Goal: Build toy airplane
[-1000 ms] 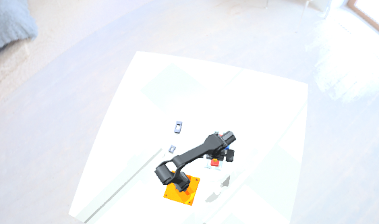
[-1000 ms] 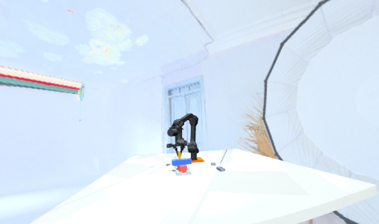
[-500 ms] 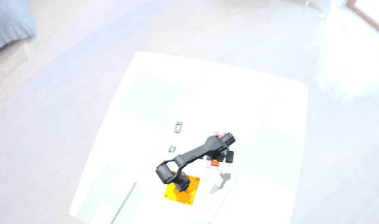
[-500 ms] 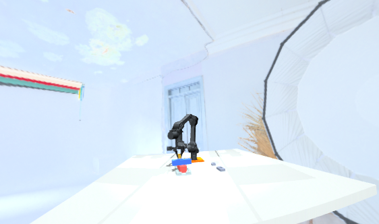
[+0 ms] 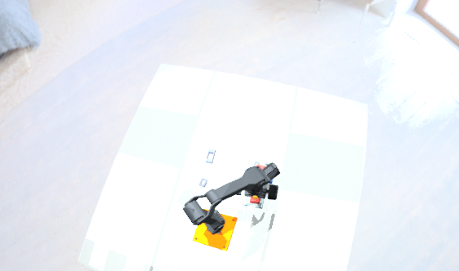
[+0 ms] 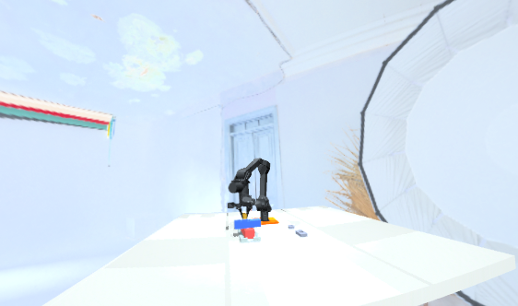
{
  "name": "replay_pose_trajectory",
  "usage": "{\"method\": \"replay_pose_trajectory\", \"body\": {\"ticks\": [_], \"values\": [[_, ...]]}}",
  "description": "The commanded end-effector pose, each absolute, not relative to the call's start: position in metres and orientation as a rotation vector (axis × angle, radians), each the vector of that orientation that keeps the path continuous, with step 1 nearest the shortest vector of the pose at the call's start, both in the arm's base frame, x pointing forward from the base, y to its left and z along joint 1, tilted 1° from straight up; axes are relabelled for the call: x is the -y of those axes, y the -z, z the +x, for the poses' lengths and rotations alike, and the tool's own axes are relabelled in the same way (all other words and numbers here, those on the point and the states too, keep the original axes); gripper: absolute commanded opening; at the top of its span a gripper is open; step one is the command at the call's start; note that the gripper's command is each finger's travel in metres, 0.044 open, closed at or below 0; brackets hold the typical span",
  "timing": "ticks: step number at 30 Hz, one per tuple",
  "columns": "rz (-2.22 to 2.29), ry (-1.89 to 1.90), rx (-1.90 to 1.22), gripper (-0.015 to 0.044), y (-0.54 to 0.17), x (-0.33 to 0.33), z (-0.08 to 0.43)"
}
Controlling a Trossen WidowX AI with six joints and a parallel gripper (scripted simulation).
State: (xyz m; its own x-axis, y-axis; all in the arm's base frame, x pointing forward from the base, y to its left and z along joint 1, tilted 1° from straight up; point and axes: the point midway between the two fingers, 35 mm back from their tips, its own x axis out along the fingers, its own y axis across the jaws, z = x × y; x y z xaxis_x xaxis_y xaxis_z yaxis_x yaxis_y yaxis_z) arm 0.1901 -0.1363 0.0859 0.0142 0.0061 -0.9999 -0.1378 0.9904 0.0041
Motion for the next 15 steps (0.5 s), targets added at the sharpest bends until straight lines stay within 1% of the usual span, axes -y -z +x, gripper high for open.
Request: {"method": "replay_pose_trajectory", "body": {"ticks": [1,7,15], "values": [[-0.105,-0.112,-1.553,0.0105,-0.0862,0.1364,0.1902],[-0.105,-0.112,-1.553,0.026,-0.0862,0.1364,0.1902],[-0.105,-0.112,-1.553,0.026,-0.0862,0.1364,0.1902]]}}
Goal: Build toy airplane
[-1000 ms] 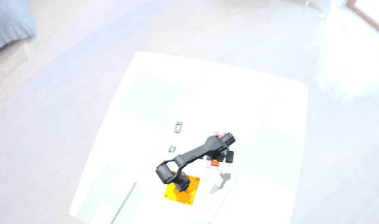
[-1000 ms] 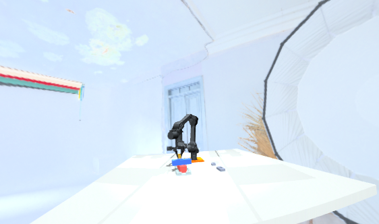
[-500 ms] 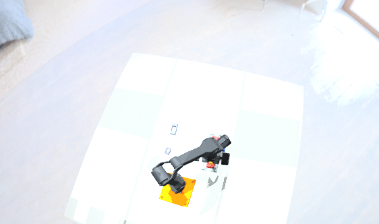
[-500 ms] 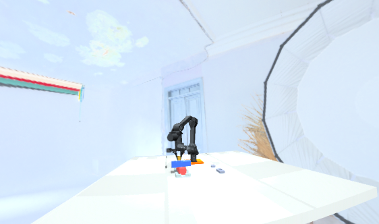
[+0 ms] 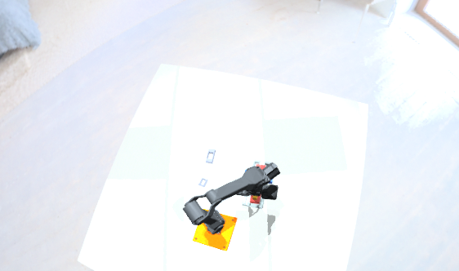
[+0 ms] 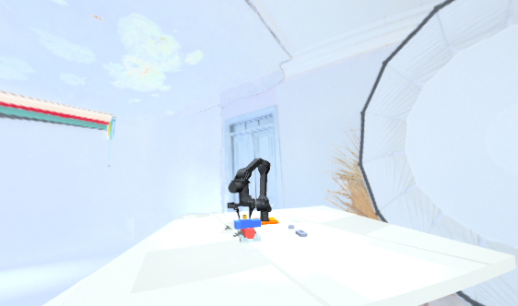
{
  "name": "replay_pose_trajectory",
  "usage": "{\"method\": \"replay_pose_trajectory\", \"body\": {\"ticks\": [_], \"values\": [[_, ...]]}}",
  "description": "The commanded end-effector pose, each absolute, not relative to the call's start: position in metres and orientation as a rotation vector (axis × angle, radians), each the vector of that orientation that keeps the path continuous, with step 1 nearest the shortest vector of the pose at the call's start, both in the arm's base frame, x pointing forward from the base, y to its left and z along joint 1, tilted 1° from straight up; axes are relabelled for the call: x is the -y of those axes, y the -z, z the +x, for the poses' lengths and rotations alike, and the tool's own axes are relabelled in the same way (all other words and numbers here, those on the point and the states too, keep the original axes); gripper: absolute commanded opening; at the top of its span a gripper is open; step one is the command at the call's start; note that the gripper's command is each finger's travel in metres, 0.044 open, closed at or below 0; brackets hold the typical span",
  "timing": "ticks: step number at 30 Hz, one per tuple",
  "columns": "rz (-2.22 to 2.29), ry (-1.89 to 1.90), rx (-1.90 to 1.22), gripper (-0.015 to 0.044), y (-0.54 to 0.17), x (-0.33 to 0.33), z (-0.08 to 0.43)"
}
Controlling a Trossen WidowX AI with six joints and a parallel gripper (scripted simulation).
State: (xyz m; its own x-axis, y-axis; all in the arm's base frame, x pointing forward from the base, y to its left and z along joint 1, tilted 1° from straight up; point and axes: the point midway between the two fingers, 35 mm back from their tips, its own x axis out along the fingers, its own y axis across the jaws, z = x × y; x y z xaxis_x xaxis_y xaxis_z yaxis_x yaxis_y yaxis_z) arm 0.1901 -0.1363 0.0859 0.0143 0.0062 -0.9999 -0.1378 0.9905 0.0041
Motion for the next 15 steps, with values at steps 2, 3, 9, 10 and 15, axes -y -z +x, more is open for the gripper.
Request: {"method": "replay_pose_trajectory", "body": {"ticks": [2,3,9,10,15], "values": [[-0.105,-0.112,-1.553,0.026,-0.095,0.137,0.191],[-0.104,-0.112,-1.553,0.026,-0.105,0.138,0.192],[-0.102,-0.115,-1.554,0.026,-0.175,0.137,0.189],[-0.102,-0.115,-1.554,0.026,-0.177,0.137,0.189],[-0.102,-0.115,-1.553,0.026,-0.177,0.139,0.191]]}}
